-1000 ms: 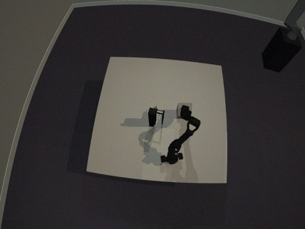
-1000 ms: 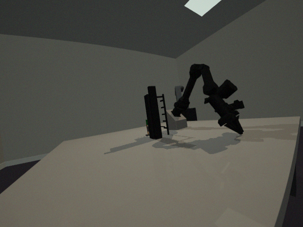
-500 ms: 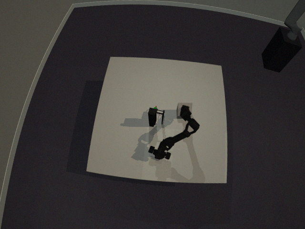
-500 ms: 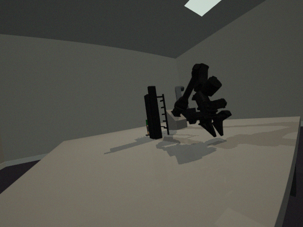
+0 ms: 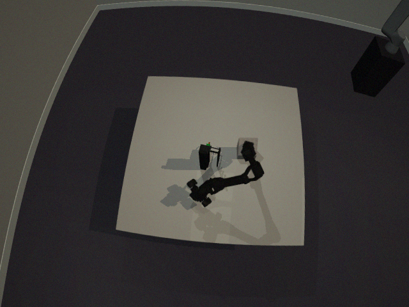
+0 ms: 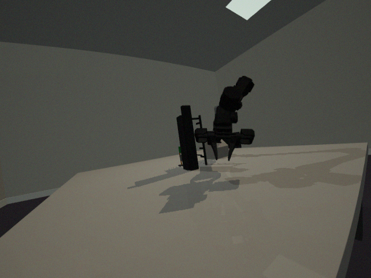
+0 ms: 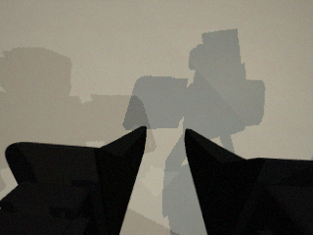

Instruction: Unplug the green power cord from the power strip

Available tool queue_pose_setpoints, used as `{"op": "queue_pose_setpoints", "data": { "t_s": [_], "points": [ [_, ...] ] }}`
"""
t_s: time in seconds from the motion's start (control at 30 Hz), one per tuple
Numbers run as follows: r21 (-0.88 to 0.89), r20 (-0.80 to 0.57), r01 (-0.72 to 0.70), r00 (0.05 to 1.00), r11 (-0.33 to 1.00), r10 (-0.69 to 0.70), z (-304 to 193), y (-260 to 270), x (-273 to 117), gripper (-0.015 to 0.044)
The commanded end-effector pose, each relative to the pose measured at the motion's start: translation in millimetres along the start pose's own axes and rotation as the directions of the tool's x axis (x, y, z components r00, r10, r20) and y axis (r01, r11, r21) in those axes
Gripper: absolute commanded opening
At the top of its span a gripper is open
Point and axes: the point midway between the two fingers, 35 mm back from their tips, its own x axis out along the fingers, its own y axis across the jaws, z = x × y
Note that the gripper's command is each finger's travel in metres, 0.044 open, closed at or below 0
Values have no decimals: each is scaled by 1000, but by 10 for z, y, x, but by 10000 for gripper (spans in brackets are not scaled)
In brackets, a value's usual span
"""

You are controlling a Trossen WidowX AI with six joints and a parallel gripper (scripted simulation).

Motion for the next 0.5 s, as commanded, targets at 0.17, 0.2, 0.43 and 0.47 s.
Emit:
{"op": "queue_pose_setpoints", "data": {
  "t_s": [0.17,0.2,0.43,0.47],
  "points": [
    [272,19,192,979,943,-204,159,-860,-189,160],
    [301,19,210,974,930,-226,168,-953,-220,160],
    [499,13,315,929,807,-370,197,-1595,-489,160],
    [526,10,326,921,785,-390,196,-1686,-535,160]
  ]
}}
